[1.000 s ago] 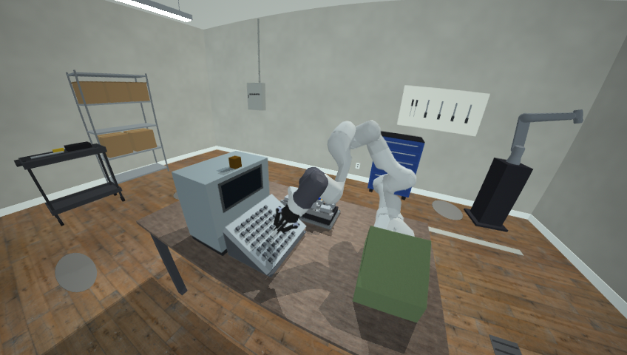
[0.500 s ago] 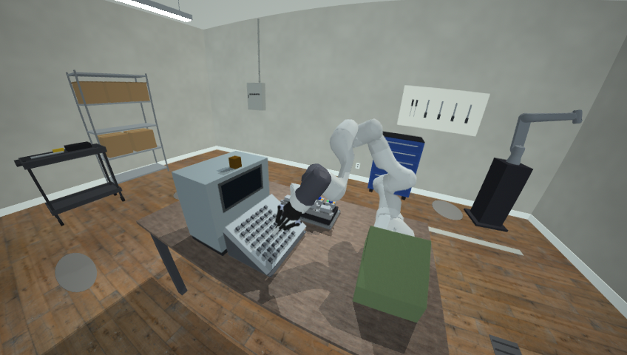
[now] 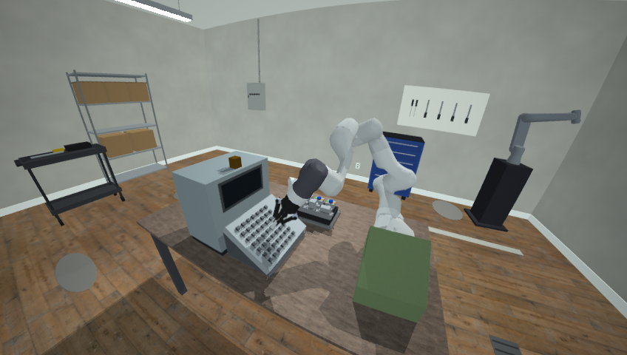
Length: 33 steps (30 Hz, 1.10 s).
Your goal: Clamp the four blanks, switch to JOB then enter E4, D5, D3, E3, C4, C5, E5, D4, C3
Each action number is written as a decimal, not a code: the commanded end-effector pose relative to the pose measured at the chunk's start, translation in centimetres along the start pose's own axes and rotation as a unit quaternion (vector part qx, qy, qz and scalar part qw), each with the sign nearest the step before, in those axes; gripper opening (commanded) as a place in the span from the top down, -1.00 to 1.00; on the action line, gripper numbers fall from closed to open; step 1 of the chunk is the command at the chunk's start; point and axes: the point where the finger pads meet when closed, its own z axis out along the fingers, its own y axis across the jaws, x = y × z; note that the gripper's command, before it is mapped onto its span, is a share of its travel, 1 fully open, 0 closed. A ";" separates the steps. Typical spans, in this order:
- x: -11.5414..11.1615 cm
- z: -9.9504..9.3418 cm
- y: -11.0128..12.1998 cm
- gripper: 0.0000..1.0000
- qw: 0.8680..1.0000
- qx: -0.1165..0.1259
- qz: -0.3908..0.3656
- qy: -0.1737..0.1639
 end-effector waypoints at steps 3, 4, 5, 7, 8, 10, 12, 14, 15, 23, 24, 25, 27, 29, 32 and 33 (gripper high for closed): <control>1.9 0.1 -3.6 1.00 1.000 -0.002 -0.014 0.004; 2.1 0.1 -3.9 1.00 1.000 -0.002 -0.014 0.004; 2.1 0.1 -4.1 1.00 1.000 -0.002 -0.014 0.004; 2.1 0.1 -4.1 1.00 1.000 -0.002 -0.014 0.004; 2.1 0.1 -4.1 1.00 1.000 -0.002 -0.014 0.004; 2.1 0.2 -4.1 1.00 1.000 -0.002 -0.014 0.004; 2.1 0.4 -4.1 1.00 1.000 -0.002 -0.014 0.004; 2.1 0.5 -4.1 1.00 1.000 -0.002 -0.014 0.004; 2.1 0.5 -4.1 1.00 1.000 -0.002 -0.014 0.004; 2.1 1.7 -4.1 1.00 1.000 -0.002 -0.014 0.004; 2.1 1.9 -4.1 1.00 1.000 -0.002 -0.014 0.004; 2.1 2.0 -4.1 1.00 1.000 -0.002 -0.014 0.004; 2.1 2.2 -4.1 1.00 1.000 -0.002 -0.014 0.004; 2.1 2.3 -4.1 1.00 1.000 -0.002 -0.014 0.004; 2.1 2.3 -4.1 1.00 1.000 -0.002 -0.014 0.004; 2.1 2.3 -4.1 1.00 1.000 -0.002 -0.014 0.004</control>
